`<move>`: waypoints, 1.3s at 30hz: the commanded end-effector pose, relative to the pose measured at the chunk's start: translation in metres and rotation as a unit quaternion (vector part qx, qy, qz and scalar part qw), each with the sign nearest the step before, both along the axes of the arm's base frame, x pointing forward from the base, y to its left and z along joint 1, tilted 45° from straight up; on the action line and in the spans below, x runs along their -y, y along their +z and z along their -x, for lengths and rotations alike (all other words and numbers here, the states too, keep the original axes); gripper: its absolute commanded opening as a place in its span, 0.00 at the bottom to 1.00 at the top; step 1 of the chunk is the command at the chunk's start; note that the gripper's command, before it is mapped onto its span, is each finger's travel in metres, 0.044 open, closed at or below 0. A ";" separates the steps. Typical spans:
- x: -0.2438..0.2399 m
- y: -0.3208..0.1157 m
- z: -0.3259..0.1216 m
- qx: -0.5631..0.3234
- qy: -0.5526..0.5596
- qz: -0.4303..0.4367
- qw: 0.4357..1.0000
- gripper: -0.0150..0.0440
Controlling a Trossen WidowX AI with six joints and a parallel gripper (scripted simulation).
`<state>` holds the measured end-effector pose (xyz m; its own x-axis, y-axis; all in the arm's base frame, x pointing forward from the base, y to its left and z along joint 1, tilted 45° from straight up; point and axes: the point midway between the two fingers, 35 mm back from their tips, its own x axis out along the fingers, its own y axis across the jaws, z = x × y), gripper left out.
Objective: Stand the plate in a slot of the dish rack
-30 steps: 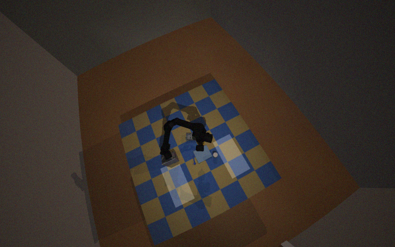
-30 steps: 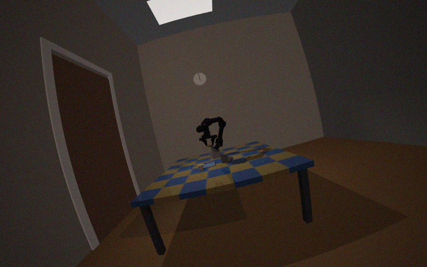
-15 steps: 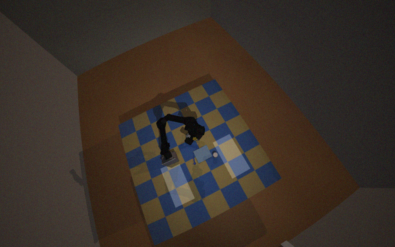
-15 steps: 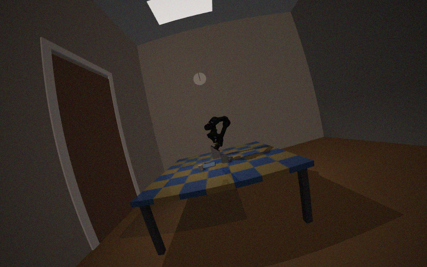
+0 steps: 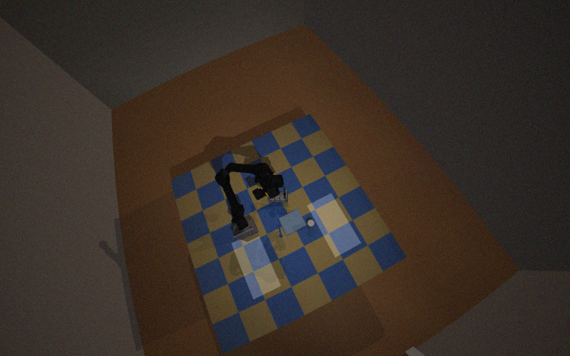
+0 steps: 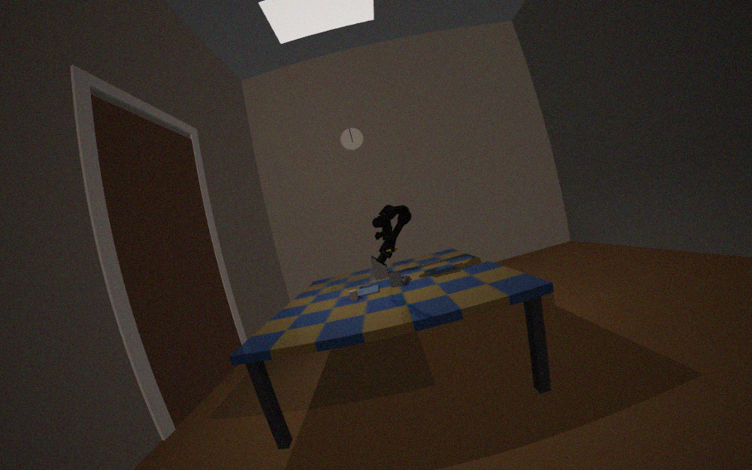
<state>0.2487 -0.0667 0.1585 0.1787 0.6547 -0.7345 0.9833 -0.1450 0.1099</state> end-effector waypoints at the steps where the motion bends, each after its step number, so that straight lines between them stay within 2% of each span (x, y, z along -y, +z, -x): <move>1: -0.014 0.005 0.010 -0.039 -0.041 -0.017 0.998 0.25; 14: -0.054 0.023 0.041 -0.169 -0.193 -0.067 0.964 0.25; 21: -0.056 0.023 0.043 -0.176 -0.200 -0.068 0.962 0.25; 39: -0.070 -0.029 0.058 -0.185 -0.096 0.122 0.970 0.25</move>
